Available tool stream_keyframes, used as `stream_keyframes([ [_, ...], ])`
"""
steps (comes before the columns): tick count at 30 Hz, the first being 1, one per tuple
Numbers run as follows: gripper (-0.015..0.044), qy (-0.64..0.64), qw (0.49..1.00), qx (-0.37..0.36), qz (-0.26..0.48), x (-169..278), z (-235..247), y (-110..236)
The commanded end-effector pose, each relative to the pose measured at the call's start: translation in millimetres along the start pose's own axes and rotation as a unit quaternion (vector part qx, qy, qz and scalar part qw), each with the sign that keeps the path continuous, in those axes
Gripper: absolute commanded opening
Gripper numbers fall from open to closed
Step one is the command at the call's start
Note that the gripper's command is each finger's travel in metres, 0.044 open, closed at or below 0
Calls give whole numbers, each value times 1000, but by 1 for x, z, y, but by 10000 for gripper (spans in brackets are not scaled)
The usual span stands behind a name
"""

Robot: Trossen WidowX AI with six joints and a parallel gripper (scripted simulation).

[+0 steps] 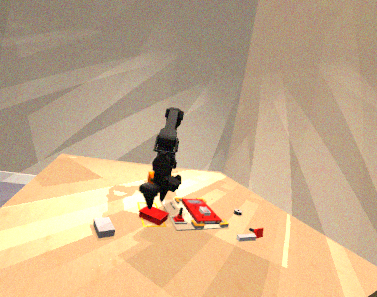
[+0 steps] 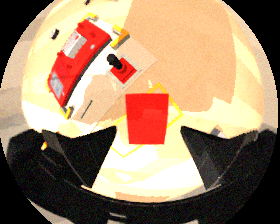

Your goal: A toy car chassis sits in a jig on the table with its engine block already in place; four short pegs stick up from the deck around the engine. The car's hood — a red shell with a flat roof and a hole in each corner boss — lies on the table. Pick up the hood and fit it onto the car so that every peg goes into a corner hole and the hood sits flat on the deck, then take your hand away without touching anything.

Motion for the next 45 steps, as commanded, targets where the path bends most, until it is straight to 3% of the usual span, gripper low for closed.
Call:
stream_keyframes([
  [1,440,2,1000,-2,5,1,1,-5],
  [45,440,2,1000,-2,5,2,1,-30],
])
Point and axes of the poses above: the point midway between the two fingers, 35 mm back from their tips, its own y axis back along the fingers, its own z axis across the jaws, x = y × z, the point moved 5 cm from there along y, back along the fingers, and after that the axes turned 10 degrees about -y, right-handed, at the moved point
